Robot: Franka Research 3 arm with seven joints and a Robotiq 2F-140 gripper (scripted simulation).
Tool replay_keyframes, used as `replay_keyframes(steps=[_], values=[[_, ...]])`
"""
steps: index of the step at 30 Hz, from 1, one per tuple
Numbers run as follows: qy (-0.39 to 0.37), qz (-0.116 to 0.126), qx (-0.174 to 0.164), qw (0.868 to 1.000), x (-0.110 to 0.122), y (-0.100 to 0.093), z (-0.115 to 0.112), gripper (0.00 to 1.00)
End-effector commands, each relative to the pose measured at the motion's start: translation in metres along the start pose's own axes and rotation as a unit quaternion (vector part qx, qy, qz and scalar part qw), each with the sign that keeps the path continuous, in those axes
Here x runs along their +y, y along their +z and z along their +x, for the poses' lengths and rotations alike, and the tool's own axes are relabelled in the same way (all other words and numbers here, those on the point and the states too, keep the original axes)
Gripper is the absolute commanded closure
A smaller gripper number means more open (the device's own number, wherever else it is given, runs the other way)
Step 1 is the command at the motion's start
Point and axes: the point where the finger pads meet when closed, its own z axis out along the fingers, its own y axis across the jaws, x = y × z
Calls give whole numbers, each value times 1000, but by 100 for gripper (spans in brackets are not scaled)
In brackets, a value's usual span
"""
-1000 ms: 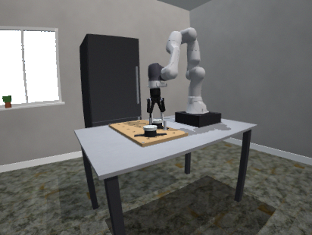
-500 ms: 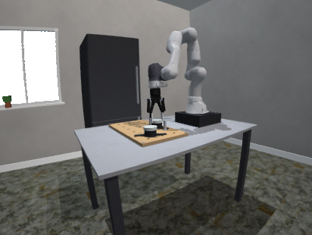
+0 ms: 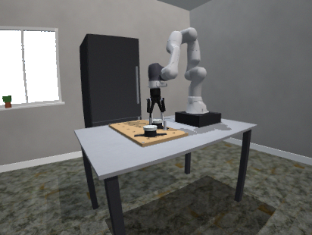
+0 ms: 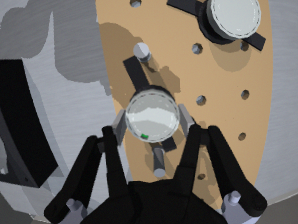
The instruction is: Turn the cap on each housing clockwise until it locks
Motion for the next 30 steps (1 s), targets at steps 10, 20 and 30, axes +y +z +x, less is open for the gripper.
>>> replay_keyframes(steps=[10, 20, 30], values=[[29, 6, -41, 999, 4, -1, 1, 22], [29, 6, -41, 999, 4, -1, 1, 22], [29, 6, -41, 999, 4, -1, 1, 22]])
